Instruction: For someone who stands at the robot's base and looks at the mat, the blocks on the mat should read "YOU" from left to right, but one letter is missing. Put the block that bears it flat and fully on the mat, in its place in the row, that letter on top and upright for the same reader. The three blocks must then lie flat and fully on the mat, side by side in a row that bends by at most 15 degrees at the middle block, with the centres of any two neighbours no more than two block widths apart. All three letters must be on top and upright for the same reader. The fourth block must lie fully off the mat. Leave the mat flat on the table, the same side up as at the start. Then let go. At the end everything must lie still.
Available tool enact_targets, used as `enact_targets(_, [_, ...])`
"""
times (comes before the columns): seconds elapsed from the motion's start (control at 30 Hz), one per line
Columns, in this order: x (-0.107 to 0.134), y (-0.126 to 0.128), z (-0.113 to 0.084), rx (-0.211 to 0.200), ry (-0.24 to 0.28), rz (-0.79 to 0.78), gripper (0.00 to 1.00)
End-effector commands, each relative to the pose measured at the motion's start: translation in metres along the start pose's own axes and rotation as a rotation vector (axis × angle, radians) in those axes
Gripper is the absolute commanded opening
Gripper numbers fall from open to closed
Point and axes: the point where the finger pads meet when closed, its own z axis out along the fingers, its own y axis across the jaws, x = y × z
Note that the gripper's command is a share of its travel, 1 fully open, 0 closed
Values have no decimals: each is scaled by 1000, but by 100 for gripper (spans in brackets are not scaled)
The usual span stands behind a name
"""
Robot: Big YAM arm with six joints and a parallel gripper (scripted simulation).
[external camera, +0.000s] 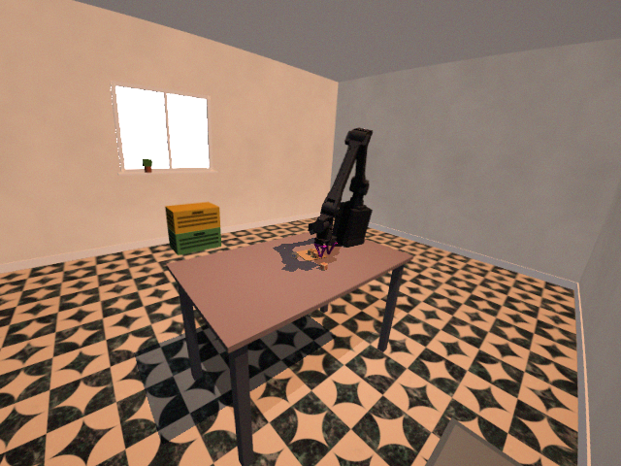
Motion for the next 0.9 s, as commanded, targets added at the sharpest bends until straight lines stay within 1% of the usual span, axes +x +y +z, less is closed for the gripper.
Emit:
enact_targets(0.0, [13,20,-3,-43,9,-4,63])
enact_targets(0.03, [17,26,-12,-65,16,-8,63])
enact_targets(0.07, [14,21,-1,-46,10,-5,63])
enact_targets(0.27, [12,17,11,-38,8,-3,63])
enact_targets(0.43, [14,20,18,-43,10,-4,63])
enact_targets(0.47, [15,22,15,-51,12,-5,63])
enact_targets(0.57, [15,23,16,-53,13,-6,63])
enact_targets(0.6, [16,24,14,-59,15,-7,63])
enact_targets(0.63, [13,19,24,-41,9,-4,63])
enact_targets(0.8, [12,16,30,-36,7,-3,63])
enact_targets(0.87, [15,19,26,-48,12,-5,63])
